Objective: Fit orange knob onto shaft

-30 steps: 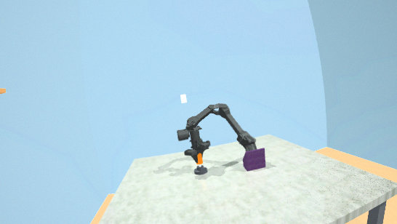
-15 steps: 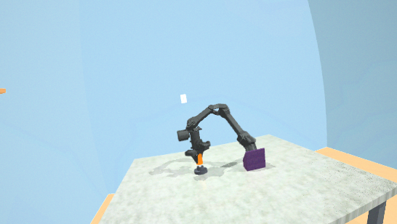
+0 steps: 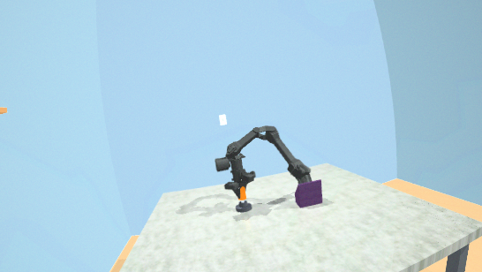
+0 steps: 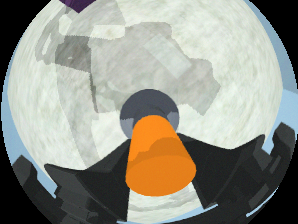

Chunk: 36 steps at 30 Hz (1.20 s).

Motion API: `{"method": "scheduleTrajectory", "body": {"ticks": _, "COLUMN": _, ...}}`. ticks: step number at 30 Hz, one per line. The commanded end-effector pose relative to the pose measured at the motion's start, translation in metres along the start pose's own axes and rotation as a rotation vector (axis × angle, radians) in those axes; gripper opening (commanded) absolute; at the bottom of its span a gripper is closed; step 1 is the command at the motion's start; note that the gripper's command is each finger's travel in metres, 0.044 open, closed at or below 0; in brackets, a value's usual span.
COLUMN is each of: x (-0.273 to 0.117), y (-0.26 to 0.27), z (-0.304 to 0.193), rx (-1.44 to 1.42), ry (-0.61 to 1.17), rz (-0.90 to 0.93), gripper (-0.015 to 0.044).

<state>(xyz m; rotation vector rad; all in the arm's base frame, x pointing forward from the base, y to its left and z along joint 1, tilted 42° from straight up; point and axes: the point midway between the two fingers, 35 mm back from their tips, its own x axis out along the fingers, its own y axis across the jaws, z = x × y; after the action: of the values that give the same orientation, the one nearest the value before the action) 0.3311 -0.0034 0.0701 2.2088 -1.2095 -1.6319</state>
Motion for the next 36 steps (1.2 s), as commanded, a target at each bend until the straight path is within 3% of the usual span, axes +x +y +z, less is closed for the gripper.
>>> {"method": "scheduleTrajectory", "body": {"ticks": 1, "x": -0.0029, "y": 0.0003, "z": -0.0003, "rx": -0.001, "ry": 0.0, "rz": 0.0, "gripper": 0.0}}
{"method": "scheduleTrajectory", "body": {"ticks": 11, "x": -0.0018, "y": -0.0007, "z": 0.0009, "rx": -0.21, "ry": 0.0, "rz": 0.001, "gripper": 0.0}}
{"method": "scheduleTrajectory", "body": {"ticks": 36, "x": 0.0005, "y": 0.0002, "z": -0.0002, "rx": -0.21, "ry": 0.0, "rz": 0.001, "gripper": 0.0}}
